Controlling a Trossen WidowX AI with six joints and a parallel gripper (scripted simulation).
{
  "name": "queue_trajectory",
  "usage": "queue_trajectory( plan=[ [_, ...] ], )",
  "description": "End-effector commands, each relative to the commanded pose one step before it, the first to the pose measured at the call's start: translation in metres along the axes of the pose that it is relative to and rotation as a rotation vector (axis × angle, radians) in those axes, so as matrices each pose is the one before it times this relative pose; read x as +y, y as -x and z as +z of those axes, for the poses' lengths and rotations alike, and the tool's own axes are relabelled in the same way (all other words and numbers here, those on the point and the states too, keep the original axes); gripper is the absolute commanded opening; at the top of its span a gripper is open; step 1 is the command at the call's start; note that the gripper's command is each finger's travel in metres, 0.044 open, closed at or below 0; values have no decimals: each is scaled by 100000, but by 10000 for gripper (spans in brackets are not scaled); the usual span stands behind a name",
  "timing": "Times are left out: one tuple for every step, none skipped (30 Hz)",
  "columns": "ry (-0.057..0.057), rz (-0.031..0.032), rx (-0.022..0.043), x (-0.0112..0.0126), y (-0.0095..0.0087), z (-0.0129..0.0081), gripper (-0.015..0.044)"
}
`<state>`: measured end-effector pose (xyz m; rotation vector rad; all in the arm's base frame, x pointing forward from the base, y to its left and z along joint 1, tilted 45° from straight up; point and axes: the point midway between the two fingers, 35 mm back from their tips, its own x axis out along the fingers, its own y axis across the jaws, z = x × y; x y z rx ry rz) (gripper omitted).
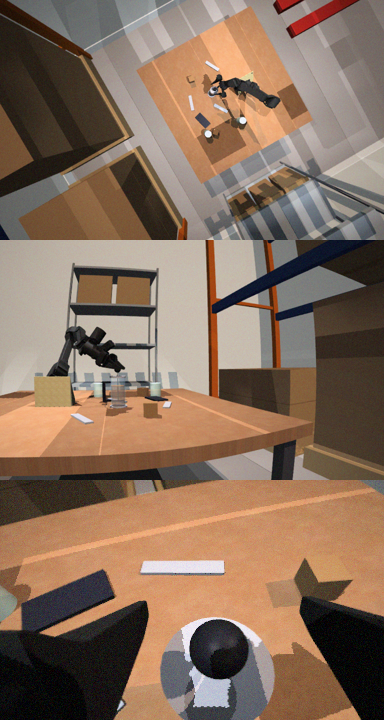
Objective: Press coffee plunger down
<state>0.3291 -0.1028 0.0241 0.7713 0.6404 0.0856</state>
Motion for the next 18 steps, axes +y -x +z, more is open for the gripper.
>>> queue_trajectory(
  plan=[
    [937,-382,-572,-128,960,1653,440],
    [-77,-137,219,-36,526,671,440],
    [-112,-110,209,1,641,756,440],
    [-160,-71,189,52,802,850,440],
    [-218,-14,146,127,982,924,440],
    [-218,42,65,164,904,747,440],
    [-147,49,12,117,576,405,440],
    [-51,20,-1,28,188,89,440],
    [0,0,0,-10,-5,-30,440],
    [1,0,-1,-22,-19,-37,440],
    [1,0,-1,-33,-31,-62,440],
    [0,0,0,0,0,0,440],
    [0,0,0,0,0,0,440],
    [0,0,0,0,0,0,440],
    [0,0,0,0,0,0,440],
    [0,0,0,0,0,0,440],
    [0,0,0,0,0,0,440],
    [0,0,0,0,0,0,440]
  ],
)
